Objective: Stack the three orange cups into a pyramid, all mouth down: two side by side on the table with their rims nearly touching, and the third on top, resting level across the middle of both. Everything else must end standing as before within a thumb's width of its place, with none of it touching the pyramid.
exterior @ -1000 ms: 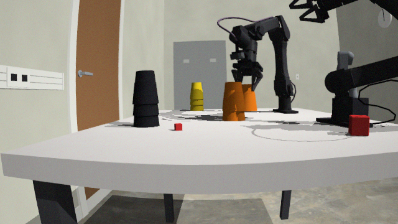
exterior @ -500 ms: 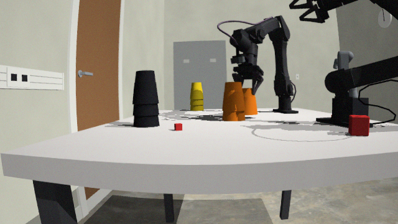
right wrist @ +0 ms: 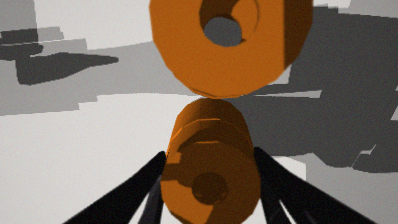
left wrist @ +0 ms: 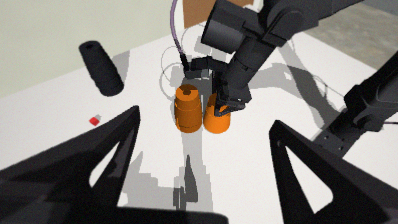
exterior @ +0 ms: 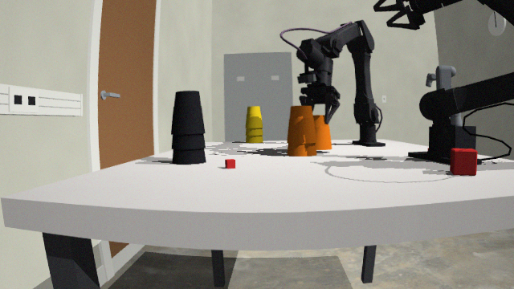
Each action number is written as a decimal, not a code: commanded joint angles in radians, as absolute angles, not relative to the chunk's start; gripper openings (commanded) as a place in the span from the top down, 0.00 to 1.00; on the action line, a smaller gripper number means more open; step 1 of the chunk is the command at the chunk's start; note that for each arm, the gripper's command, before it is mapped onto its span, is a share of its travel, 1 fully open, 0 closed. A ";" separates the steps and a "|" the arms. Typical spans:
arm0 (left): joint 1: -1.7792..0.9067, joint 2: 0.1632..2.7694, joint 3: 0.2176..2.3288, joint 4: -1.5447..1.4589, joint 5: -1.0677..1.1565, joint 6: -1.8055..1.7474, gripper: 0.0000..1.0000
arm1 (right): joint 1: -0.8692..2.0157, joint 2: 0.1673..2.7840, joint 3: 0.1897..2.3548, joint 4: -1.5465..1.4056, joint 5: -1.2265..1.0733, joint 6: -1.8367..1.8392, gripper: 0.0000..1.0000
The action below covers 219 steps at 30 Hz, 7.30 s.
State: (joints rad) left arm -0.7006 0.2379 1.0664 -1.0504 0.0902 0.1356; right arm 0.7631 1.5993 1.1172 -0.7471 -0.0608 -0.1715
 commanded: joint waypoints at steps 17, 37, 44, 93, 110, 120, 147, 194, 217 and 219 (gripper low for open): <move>-0.703 0.241 1.094 -1.039 0.088 0.134 0.00 | 0.774 1.608 1.084 -0.699 -0.061 -0.176 0.89; -0.703 0.241 1.094 -1.039 0.088 0.134 0.00 | 0.749 1.494 1.188 -0.902 -0.073 -0.192 0.00; -0.703 0.241 1.094 -1.039 0.088 0.134 0.00 | 0.746 1.484 1.226 -0.919 -0.044 -0.163 0.00; -0.703 0.241 1.094 -1.039 0.088 0.134 0.00 | 0.755 1.796 1.605 -1.011 -0.065 -0.181 0.18; -0.703 0.241 1.094 -1.039 0.088 0.134 0.00 | 0.764 1.849 1.606 -0.958 -0.064 -0.178 0.18; -0.703 0.241 1.094 -1.039 0.088 0.134 0.00 | 0.767 1.881 1.568 -0.909 -0.064 -0.173 0.18; -0.703 0.241 1.094 -1.039 0.088 0.134 0.00 | 0.770 1.884 1.567 -0.884 -0.063 -0.169 0.30; -0.703 0.241 1.094 -1.039 0.088 0.134 0.00 | 0.765 1.884 1.832 -1.159 -0.068 -0.176 1.00; -0.703 0.241 1.094 -1.039 0.088 0.134 0.00 | 0.768 1.844 1.897 -1.244 -0.065 -0.169 1.00; -0.703 0.241 1.094 -1.039 0.088 0.134 0.00 | 0.770 1.815 1.856 -1.237 -0.065 -0.168 1.00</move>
State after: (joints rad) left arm -0.7006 0.2379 1.0664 -1.0504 0.0902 0.1356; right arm 0.7662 1.8866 1.8931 -1.2575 -0.0624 -0.1768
